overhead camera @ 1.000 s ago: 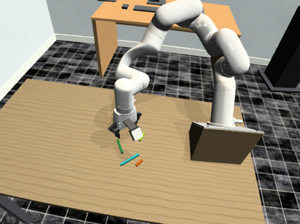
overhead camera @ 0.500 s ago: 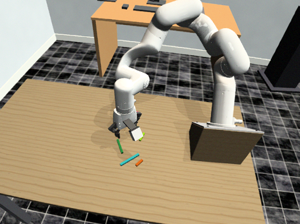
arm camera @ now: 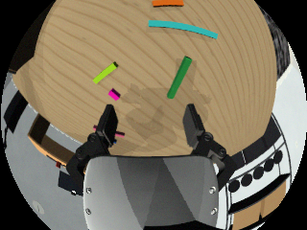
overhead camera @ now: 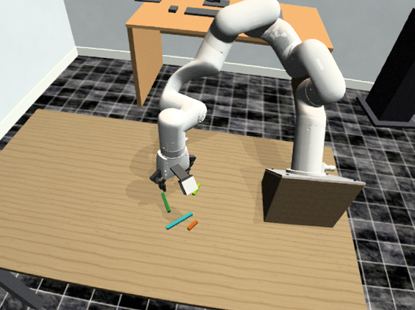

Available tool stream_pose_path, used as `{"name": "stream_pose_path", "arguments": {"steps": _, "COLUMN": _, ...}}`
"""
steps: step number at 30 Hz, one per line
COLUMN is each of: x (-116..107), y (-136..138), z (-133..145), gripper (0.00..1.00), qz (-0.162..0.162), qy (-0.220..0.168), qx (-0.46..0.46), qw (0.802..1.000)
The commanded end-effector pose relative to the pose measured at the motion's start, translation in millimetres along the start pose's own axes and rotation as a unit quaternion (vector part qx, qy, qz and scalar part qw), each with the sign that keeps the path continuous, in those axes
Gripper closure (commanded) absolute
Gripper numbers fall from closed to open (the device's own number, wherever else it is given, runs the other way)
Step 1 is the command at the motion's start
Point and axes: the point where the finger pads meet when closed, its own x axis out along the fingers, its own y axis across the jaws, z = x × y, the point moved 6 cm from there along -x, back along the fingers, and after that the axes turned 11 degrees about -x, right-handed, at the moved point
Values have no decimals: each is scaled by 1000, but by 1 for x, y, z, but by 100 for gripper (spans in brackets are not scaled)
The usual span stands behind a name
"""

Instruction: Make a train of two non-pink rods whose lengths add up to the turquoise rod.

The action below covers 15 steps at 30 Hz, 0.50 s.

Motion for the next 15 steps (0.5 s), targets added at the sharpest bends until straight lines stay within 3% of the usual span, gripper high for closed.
{"name": "stream_pose_path", "arguments": {"steps": 1, "x": -1, "y": 1, "z": 1, "gripper": 0, "qz": 1, "qy": -1, "qx": 0, "qw": 1000}}
{"name": "stream_pose_path", "arguments": {"steps": 6, "x": -1, "y": 2, "z": -4, "gripper": 0, "qz": 2, "qy": -1, "qx": 0, "qw": 1000}}
{"name": "stream_pose_path", "arguments": {"steps": 11, "x": -1, "y": 11, "z": -51, "gripper": 0, "qz": 2, "qy": -1, "qx": 1, "qw": 1000}}
{"name": "stream_pose_path", "arguments": {"steps": 15, "x": -1, "y": 12, "z": -56, "gripper": 0, "qz": 1, "qy": -1, "qx": 1, "qw": 1000}}
